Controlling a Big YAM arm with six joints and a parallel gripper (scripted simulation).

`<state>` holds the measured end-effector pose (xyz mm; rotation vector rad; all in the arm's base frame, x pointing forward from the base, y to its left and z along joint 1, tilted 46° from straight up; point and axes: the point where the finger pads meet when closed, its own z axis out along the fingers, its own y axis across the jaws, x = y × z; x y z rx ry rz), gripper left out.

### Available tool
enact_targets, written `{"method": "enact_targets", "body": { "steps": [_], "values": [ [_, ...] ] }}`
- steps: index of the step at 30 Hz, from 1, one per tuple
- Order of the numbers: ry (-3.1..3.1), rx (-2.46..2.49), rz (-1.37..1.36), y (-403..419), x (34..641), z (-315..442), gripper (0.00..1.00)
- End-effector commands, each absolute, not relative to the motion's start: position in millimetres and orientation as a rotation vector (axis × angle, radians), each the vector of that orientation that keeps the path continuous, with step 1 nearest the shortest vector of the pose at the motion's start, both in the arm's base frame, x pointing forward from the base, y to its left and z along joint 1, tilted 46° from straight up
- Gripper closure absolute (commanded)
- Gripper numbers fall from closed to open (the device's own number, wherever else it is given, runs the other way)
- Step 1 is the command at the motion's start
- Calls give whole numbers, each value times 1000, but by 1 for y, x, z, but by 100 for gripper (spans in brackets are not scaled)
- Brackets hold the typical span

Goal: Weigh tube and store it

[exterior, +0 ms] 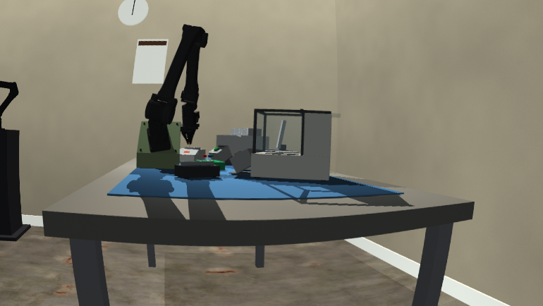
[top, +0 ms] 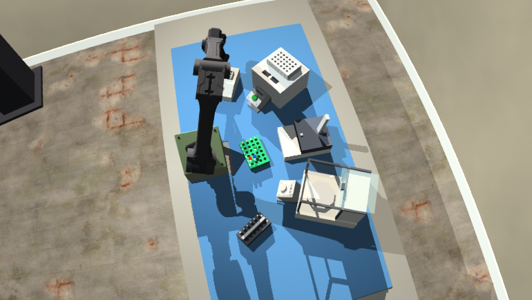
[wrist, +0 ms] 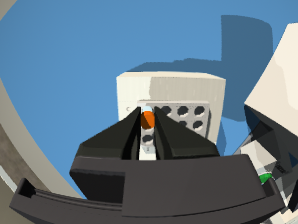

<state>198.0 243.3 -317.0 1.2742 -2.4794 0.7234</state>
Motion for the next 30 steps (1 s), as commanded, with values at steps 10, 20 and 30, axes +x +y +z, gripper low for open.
{"method": "enact_targets", "body": {
  "steps": [10,20,30],
  "values": [
    [-2464,1274,728,234,189,-325,91],
    [-2438,1268,746,232,185,-320,64],
    [-2449,1267,741,234,187,-321,64]
  ]
}}
